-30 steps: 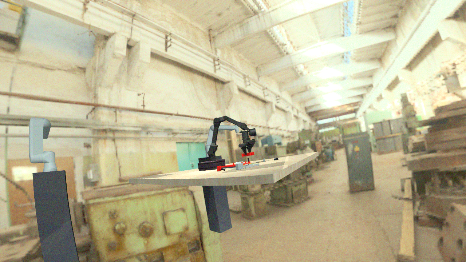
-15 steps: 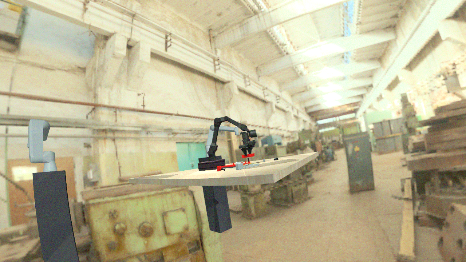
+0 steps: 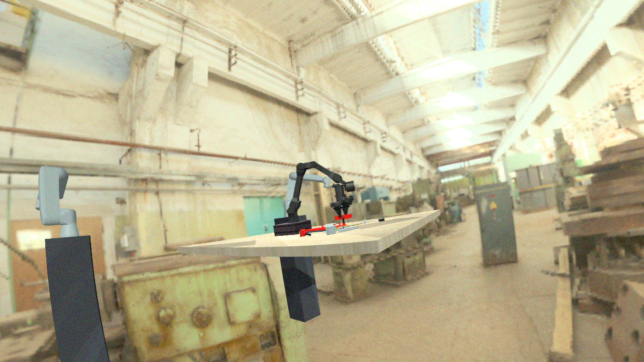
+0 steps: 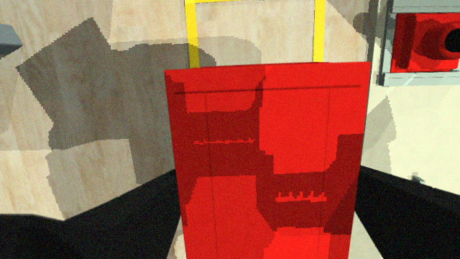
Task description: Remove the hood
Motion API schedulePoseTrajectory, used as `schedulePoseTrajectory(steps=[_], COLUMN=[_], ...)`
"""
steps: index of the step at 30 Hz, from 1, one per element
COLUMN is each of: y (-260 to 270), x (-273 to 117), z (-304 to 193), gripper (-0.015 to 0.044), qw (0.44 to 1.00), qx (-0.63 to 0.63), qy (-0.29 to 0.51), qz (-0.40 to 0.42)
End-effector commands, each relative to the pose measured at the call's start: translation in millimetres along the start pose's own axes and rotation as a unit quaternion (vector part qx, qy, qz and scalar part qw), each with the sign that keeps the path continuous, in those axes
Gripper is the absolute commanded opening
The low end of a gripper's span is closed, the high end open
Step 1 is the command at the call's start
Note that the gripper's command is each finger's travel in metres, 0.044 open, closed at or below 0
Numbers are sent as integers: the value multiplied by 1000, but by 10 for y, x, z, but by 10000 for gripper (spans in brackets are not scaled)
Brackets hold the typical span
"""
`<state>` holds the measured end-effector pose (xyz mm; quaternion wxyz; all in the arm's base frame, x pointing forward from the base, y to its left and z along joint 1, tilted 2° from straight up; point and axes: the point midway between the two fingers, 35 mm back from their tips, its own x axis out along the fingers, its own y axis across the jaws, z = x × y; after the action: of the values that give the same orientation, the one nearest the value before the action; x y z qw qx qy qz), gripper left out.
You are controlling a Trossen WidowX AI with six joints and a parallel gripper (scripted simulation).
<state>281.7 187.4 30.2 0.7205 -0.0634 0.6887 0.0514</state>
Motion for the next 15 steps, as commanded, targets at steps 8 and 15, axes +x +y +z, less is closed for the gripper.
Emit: schedulePoseTrajectory(steps=[8, 15], y=[-12, -14], x=[100, 157], z=[-18, -22], gripper=[0, 0], qw=[1000, 1000], qx=[0, 0], qy=[2, 2], qz=[-2, -2])
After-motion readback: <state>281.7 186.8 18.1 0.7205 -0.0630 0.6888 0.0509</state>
